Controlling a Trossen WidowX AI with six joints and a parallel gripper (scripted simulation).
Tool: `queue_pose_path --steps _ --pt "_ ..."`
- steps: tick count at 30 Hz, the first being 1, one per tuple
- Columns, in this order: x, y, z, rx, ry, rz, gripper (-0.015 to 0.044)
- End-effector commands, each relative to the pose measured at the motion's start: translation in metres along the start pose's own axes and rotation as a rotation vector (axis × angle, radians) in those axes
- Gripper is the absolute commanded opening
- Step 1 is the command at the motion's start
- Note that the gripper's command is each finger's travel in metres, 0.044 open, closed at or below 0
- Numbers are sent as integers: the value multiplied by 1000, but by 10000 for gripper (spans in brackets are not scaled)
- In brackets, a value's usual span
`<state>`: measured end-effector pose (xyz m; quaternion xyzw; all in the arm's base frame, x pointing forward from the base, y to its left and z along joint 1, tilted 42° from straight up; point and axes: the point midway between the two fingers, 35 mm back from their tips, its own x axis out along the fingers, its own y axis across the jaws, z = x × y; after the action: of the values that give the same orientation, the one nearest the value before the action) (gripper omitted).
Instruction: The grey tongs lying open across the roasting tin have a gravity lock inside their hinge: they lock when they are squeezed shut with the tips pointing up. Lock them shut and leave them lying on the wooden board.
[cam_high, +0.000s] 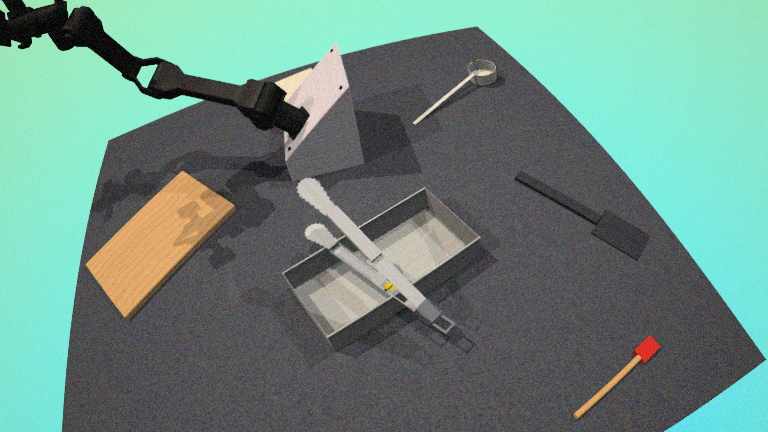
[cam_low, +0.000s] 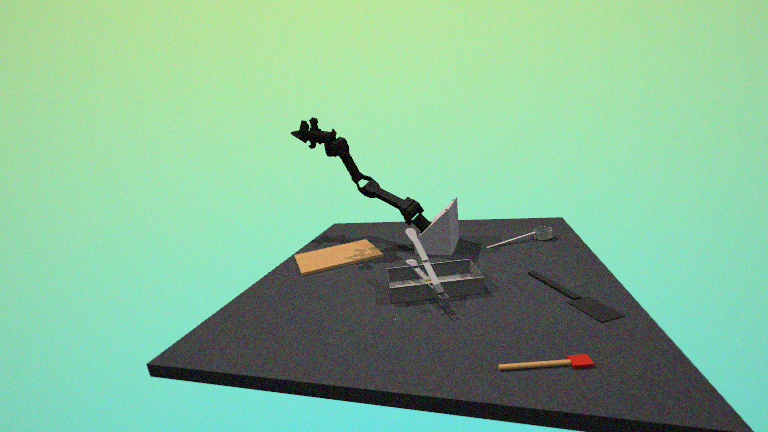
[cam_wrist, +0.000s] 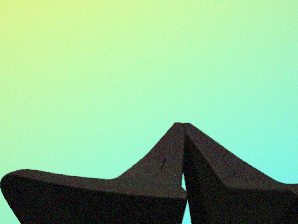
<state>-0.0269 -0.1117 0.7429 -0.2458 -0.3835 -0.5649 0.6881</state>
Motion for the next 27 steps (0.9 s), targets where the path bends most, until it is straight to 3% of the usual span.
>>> queue_pose_path --steps 1,27 --pt "-6 29 12 -48 -44 45 -150" --pt "-53 200 12 -324 -164 304 -150"
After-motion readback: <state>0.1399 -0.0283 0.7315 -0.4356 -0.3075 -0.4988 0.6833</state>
